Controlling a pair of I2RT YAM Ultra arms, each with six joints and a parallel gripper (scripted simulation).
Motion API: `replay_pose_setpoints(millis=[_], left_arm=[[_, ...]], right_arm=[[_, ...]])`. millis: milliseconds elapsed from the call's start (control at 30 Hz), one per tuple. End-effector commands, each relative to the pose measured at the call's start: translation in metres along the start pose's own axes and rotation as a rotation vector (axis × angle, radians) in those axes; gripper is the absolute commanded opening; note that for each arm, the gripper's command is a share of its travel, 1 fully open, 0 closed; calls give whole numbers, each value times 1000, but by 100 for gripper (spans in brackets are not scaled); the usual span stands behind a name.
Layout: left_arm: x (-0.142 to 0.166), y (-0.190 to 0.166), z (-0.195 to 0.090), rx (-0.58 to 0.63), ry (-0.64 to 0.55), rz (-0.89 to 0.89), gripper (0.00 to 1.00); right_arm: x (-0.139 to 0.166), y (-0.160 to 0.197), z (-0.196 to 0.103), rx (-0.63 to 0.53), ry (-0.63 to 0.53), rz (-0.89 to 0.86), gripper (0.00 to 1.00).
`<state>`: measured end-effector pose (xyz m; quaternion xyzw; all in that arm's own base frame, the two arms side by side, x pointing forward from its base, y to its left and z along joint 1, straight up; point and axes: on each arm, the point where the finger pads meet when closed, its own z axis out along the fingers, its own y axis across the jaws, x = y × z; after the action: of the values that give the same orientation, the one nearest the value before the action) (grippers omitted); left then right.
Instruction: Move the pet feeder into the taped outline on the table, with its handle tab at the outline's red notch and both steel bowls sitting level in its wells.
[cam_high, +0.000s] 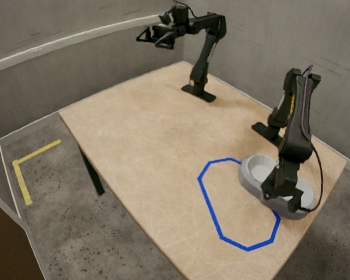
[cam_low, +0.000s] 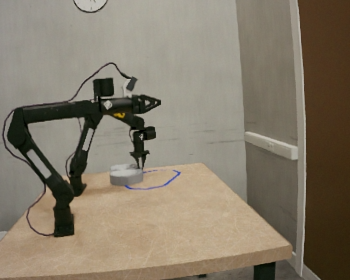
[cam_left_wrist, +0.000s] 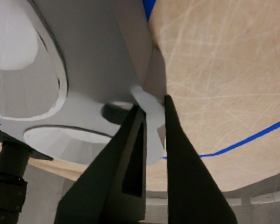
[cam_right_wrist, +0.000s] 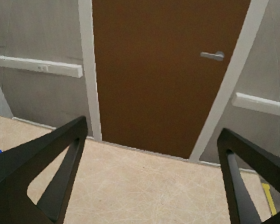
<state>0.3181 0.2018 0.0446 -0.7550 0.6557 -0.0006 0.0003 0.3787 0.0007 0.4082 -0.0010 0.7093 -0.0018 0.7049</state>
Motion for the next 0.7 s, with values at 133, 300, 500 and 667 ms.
replay_pose_setpoints(millis=[133, 300, 500, 667], left_arm=[[-12, -8, -2, 1, 4, -195, 16], [-16, -11, -2, 6, 2, -211, 16], [-22, -14, -2, 2, 2, -345, 16], [-27, -16, -2, 3, 4, -431, 16]], right_arm=[[-25, 2, -10, -1, -56, 11, 100], [-25, 2, -10, -1, -56, 11, 100], [-25, 2, -10, -1, -56, 11, 100], [-25, 2, -10, -1, -56, 11, 100]])
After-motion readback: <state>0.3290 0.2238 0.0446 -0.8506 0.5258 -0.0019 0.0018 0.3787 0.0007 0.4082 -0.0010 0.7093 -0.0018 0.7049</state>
